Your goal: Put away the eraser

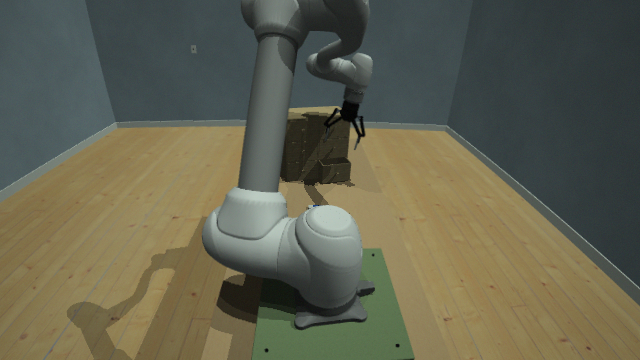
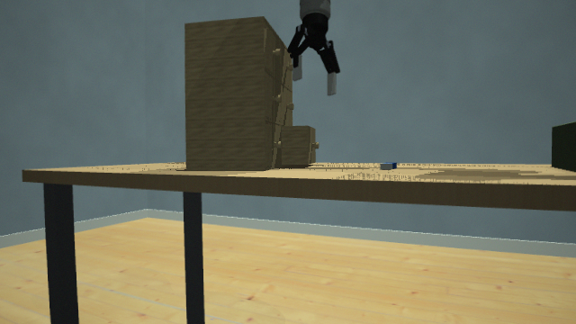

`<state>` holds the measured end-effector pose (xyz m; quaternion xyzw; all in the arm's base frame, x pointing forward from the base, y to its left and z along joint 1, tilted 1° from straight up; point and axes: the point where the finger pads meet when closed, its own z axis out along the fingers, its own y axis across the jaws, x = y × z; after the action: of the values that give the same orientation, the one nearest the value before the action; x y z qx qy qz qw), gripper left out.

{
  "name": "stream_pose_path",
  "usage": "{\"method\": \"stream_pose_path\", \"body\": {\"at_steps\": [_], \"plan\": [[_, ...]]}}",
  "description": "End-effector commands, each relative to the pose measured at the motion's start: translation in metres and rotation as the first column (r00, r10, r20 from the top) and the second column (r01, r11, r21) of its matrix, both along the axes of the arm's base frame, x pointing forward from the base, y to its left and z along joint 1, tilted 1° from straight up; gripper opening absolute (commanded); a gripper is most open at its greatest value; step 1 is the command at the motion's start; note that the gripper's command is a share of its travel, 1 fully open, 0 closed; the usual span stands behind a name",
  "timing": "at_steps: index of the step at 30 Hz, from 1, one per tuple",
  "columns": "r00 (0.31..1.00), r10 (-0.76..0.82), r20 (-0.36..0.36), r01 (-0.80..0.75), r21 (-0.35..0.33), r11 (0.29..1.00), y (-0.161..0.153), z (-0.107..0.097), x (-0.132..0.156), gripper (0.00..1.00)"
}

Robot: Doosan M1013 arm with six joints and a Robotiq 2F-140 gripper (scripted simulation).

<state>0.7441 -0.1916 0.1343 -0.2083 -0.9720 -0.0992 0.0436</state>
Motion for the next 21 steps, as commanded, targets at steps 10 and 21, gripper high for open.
{"method": "stream_pose_path", "body": {"at_steps": [10,21], "plan": [[1.000,0.030,0.006,-0.030,-0.010,1.000,-0.001,0.005,-0.005,1.00],[0.975,0.220,0.035,-0.217,-0.078,0.973,-0.006,0.039,-0.039,1.00]]}}
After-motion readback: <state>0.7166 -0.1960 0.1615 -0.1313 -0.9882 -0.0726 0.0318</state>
